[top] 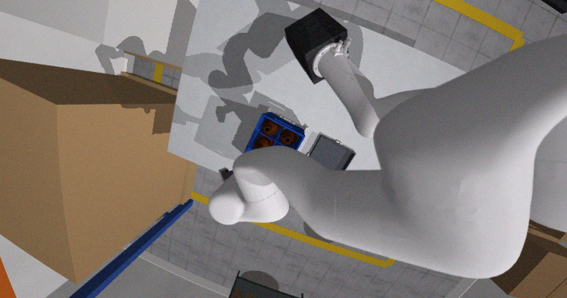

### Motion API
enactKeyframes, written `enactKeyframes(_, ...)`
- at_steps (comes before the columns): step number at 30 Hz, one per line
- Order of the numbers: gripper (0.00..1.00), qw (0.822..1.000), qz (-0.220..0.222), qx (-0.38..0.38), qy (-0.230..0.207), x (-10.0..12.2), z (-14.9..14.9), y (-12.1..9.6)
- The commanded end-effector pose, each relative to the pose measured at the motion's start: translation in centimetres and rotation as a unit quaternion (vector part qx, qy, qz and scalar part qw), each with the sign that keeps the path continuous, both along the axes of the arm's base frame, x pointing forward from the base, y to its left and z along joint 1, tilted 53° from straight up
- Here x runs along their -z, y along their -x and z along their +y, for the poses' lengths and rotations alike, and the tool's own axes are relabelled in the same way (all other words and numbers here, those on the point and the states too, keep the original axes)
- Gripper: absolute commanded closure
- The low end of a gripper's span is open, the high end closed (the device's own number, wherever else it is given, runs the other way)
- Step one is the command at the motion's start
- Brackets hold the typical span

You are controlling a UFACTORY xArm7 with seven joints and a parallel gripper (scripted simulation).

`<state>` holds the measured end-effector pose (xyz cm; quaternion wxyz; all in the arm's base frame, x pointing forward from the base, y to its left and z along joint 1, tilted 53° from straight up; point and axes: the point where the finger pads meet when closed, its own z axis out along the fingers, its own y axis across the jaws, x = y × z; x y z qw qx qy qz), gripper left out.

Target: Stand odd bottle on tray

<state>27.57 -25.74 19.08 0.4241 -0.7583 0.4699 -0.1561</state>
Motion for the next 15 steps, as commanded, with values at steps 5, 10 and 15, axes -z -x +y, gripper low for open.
enactKeyframes(5,1.00,1.000,0.001,0.006,0.004,-3.6,4.0,0.2)
enactKeyframes(10,1.00,1.000,0.002,0.006,0.004,-3.6,4.1,0.2)
enactKeyframes(15,0.35,1.000,0.002,0.006,0.004,-3.6,4.1,0.2)
